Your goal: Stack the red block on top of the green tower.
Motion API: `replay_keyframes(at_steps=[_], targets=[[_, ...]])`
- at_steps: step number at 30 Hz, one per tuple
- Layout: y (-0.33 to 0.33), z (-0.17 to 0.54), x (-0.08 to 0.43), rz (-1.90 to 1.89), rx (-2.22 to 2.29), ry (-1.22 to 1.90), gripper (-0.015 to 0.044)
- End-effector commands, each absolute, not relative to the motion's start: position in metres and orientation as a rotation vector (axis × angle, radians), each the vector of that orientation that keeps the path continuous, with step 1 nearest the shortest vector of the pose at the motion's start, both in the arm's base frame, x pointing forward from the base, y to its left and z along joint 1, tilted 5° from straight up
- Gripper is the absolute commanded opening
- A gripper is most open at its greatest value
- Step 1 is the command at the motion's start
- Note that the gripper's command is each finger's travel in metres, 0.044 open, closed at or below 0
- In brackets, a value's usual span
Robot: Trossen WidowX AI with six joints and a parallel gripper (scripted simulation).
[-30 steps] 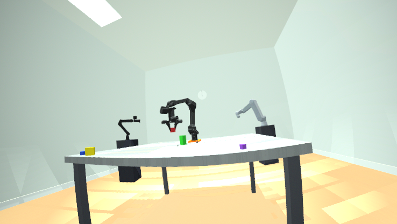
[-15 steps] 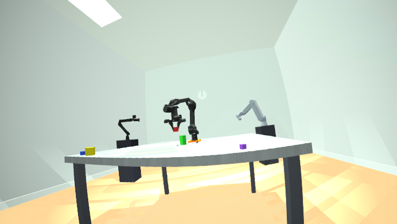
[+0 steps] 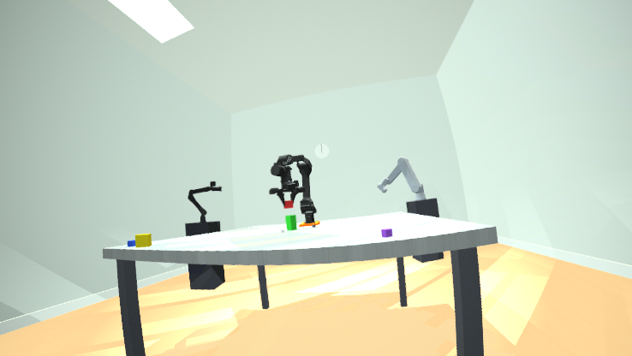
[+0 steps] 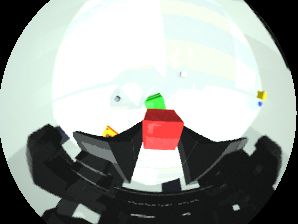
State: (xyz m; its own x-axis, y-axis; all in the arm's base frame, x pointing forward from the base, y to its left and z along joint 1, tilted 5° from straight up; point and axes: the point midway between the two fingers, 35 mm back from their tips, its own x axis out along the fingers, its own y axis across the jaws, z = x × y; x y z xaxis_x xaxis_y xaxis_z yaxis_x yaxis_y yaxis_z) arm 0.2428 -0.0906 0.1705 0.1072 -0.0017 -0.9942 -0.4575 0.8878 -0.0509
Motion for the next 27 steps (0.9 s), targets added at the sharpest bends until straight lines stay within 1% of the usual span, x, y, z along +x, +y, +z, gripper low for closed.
replay_keyframes(at_steps=[1,18,27], targets=[[-0.082,0.171,0.246,0.343,-0.387,1.437,0.0000],[-0.082,0.133,0.251,0.343,-0.387,1.437,0.0000],[-0.082,0.132,0.251,0.343,-0.387,1.437,0.0000]])
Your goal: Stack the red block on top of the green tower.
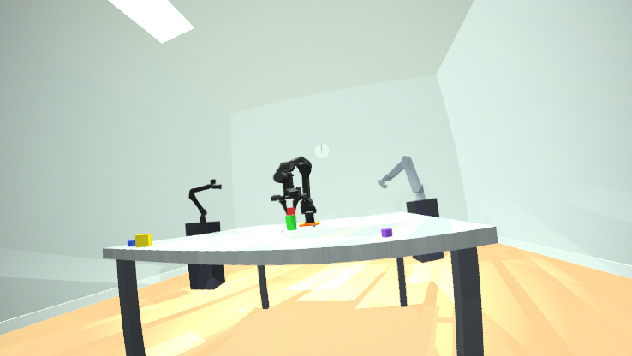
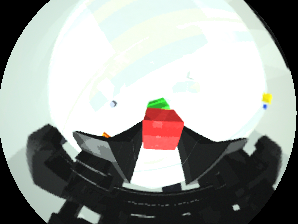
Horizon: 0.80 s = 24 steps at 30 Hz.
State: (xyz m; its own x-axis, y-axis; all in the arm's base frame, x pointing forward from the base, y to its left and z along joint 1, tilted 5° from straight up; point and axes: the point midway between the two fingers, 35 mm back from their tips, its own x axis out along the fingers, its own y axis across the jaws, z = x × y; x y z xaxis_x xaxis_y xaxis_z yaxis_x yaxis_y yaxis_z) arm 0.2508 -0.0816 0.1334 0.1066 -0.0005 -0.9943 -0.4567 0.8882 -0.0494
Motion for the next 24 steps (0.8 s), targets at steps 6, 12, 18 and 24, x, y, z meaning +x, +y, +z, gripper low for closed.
replay_keyframes(at_steps=[6,12,18,24], targets=[[-0.0822,0.1323,0.2508,0.343,-0.387,1.437,0.0000],[-0.0822,0.1317,0.2509,0.343,-0.387,1.437,0.0000],[-0.0822,0.1315,0.2509,0.343,-0.387,1.437,0.0000],[-0.0824,0.1351,0.2507,0.343,-0.387,1.437,0.0000]])
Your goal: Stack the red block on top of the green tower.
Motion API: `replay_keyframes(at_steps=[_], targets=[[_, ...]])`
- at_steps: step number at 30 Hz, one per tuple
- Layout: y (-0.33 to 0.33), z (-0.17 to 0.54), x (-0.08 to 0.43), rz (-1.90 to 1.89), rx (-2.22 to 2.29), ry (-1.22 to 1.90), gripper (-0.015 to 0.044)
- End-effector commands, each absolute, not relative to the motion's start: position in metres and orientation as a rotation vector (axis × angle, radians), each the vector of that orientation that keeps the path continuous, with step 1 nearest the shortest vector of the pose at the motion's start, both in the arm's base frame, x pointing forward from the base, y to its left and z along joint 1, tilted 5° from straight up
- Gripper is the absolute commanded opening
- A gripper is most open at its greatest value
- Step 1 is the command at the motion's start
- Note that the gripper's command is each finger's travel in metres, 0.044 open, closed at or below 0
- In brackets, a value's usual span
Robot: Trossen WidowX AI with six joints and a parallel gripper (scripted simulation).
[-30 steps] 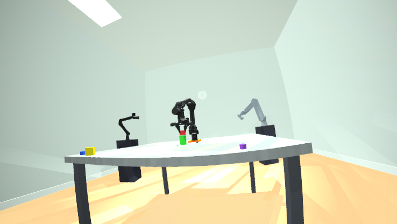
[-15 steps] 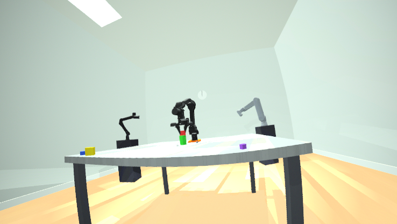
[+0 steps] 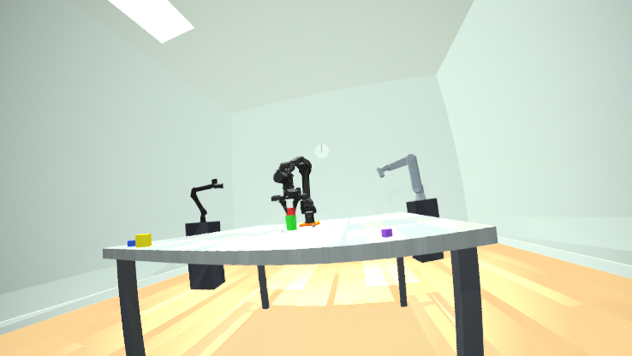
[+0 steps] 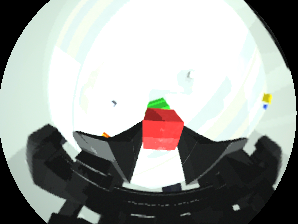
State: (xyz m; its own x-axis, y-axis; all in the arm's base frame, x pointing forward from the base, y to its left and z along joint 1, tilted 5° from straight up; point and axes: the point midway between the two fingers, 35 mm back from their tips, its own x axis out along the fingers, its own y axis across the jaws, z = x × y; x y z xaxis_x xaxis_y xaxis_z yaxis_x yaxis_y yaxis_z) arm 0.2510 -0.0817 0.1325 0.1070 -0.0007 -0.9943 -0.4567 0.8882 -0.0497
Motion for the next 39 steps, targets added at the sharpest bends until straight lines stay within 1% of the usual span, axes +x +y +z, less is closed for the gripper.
replay_keyframes(at_steps=[1,17,39], targets=[[-0.0817,0.1325,0.2510,0.348,-0.389,1.434,0.0026],[-0.0817,0.1325,0.2510,0.348,-0.389,1.434,0.0440],[-0.0817,0.1325,0.2510,0.348,-0.389,1.434,0.0440]])
